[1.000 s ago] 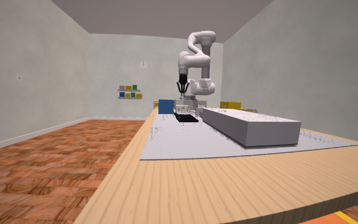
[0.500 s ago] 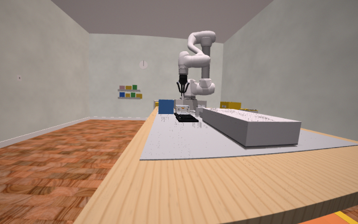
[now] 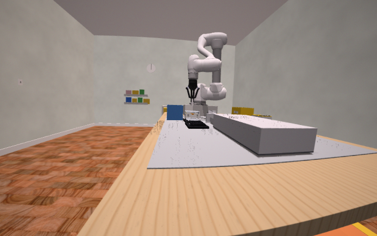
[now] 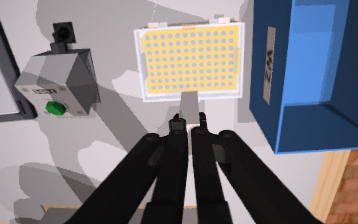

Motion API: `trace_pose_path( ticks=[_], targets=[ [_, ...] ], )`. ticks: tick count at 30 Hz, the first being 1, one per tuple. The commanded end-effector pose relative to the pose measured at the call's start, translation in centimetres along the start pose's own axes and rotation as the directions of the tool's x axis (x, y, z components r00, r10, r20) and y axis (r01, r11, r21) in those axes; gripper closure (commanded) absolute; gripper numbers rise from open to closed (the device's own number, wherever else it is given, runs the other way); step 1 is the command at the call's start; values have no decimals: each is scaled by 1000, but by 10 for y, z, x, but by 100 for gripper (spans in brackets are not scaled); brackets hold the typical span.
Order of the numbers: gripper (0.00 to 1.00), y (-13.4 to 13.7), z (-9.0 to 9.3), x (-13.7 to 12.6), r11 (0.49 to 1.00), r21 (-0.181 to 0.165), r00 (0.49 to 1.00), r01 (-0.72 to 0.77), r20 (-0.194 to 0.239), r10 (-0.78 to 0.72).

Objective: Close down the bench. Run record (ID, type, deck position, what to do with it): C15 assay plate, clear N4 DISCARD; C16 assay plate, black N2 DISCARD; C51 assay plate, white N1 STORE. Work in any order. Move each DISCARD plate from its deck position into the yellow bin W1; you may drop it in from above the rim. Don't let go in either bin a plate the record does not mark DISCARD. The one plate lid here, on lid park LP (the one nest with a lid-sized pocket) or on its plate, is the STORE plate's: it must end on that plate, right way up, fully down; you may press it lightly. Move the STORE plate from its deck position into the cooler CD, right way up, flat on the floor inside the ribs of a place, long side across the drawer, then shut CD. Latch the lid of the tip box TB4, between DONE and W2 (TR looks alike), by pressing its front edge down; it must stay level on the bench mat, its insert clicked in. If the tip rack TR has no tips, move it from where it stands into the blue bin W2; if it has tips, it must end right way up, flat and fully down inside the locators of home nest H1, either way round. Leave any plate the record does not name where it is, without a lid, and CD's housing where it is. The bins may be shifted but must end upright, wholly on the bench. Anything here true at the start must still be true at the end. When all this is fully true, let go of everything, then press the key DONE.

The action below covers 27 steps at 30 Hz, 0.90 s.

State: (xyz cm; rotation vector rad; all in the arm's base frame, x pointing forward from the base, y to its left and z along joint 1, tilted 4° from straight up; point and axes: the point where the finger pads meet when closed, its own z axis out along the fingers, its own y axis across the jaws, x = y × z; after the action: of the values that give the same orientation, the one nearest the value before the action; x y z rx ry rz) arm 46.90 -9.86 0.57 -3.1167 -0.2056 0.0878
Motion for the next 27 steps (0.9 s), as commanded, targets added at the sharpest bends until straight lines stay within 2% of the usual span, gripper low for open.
trace_pose_path(
  ticks=[1, 27],
  targets=[
    [100, 2, 7, -2, 1000, 0, 1000, 0, 3, 0],
    [100, 2, 39, -2, 1000, 0, 1000, 0, 3, 0]
  ],
)
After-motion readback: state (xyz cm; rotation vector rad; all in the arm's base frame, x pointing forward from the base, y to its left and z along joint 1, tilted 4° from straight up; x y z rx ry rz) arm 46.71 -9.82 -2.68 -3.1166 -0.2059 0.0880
